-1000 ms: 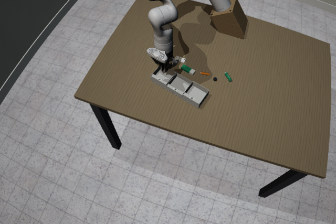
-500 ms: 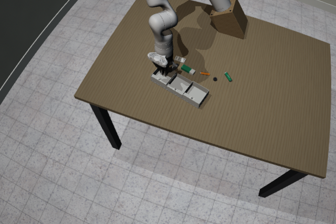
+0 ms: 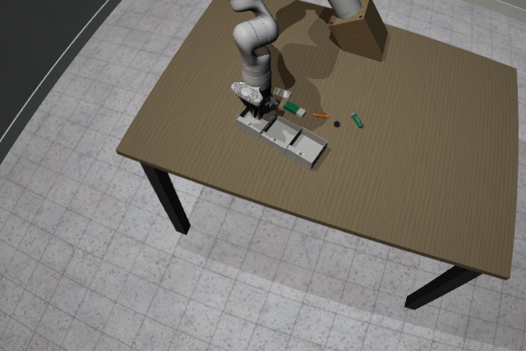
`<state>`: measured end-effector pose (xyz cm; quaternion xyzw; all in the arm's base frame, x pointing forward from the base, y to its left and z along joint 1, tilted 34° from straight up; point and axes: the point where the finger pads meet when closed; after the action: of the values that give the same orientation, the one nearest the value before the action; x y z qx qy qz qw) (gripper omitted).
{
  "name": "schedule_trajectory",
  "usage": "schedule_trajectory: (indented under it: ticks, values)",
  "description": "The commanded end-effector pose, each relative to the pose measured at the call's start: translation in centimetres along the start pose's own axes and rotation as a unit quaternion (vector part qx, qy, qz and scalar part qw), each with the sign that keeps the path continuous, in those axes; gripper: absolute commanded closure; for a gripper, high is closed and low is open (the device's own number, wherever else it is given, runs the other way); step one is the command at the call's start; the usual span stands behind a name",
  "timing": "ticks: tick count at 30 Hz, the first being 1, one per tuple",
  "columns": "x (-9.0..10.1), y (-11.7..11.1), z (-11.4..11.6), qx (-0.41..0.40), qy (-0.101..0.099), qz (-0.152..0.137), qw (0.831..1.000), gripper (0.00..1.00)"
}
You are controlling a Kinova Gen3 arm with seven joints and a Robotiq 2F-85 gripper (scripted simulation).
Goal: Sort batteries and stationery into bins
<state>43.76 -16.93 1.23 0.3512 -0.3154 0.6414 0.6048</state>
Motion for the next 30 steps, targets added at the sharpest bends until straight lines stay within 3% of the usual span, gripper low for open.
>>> schedule_trajectory:
  ticks: [1, 30]
  values:
    - [0.07, -0.06, -0.01, 0.000, 0.000, 0.001, 1.000, 0.91]
    - [0.33, -0.06, -0.02, 0.000, 0.000, 0.001, 1.000, 0.91]
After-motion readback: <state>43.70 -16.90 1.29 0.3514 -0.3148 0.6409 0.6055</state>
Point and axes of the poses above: the point where the finger pads meet when closed, its own x axis back along the fingers, its own z axis across the jaws, y = z × x, and after that the axes turned 9 degrees about x, right-handed
